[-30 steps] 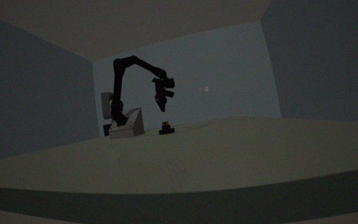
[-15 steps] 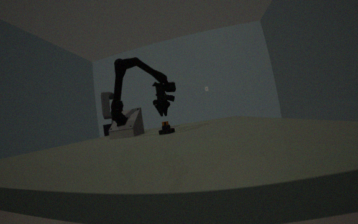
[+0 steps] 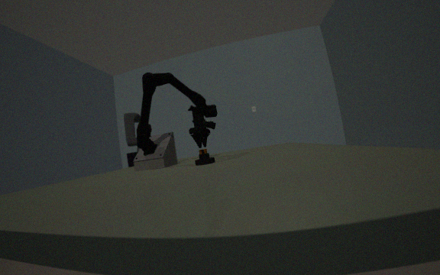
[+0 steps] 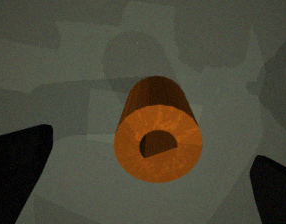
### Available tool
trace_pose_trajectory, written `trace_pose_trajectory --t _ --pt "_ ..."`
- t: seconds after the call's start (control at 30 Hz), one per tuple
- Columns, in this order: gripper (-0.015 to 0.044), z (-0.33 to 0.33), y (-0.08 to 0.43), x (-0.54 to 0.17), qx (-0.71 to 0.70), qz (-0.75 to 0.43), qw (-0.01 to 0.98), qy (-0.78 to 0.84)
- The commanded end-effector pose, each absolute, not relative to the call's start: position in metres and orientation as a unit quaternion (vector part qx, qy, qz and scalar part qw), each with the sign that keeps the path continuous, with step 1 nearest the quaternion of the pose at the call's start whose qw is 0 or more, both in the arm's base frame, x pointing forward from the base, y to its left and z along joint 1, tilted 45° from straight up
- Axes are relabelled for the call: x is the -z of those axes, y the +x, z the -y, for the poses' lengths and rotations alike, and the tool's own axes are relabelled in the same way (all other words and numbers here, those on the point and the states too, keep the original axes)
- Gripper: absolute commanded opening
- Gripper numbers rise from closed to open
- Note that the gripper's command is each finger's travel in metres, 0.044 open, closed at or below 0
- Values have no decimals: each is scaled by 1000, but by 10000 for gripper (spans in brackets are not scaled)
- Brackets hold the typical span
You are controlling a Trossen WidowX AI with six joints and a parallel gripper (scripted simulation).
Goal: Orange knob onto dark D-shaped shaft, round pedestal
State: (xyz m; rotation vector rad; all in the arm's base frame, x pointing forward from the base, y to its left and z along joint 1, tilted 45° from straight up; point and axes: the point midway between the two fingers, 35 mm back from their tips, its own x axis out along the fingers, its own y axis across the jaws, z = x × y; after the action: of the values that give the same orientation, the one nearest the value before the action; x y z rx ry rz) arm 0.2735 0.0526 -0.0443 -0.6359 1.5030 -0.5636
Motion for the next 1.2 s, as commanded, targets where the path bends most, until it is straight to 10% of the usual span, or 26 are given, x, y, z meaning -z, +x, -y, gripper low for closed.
trace_pose_trajectory --t 0.0,1.17 --pt "440 -47 272 50 248 -662 647 -285" --pt "440 -8 271 87 249 -662 647 -286"
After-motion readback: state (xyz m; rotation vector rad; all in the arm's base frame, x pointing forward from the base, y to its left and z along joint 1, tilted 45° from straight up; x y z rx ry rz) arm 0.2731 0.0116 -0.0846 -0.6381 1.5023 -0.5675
